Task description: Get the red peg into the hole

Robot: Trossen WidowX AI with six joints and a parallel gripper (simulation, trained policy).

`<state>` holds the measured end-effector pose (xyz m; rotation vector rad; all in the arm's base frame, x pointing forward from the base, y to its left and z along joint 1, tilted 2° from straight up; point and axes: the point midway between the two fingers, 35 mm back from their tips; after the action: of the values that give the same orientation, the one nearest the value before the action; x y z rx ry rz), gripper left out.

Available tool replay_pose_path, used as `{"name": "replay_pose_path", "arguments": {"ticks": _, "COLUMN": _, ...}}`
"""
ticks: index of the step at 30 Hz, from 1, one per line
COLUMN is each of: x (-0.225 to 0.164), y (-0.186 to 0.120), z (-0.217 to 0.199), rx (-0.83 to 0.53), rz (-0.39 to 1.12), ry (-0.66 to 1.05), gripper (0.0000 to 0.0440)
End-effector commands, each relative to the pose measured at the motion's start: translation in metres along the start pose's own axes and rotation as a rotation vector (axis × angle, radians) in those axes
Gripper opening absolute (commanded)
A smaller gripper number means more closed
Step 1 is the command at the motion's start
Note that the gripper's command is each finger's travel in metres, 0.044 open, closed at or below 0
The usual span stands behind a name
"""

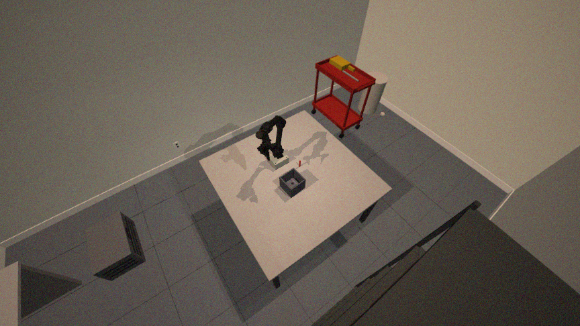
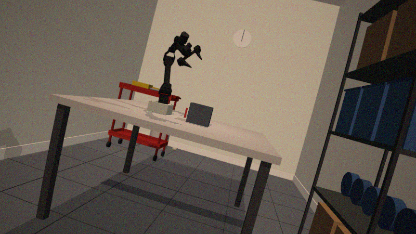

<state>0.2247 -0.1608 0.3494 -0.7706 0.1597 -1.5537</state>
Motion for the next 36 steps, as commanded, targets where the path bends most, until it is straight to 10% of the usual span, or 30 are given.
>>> {"name": "replay_pose_path", "arguments": {"ticks": 1, "x": -0.017, "y": 0.011, "z": 0.011, "rx": 0.01, "rz": 0.049, "ry": 0.016, "gripper": 0.044}}
{"name": "replay_pose_path", "arguments": {"ticks": 36, "x": -0.222, "y": 0.033, "z": 0.036, "rx": -0.194, "rz": 0.553, "ry": 0.264, "gripper": 0.0434}}
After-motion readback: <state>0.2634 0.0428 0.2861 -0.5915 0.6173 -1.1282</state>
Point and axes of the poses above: the point midway between the two fingers, 35 mm back from their tips, its own y axis out along the fingers, its own z axis across the jaws, x = y × z, and after that the axes turned 2 degrees about y, right-handed
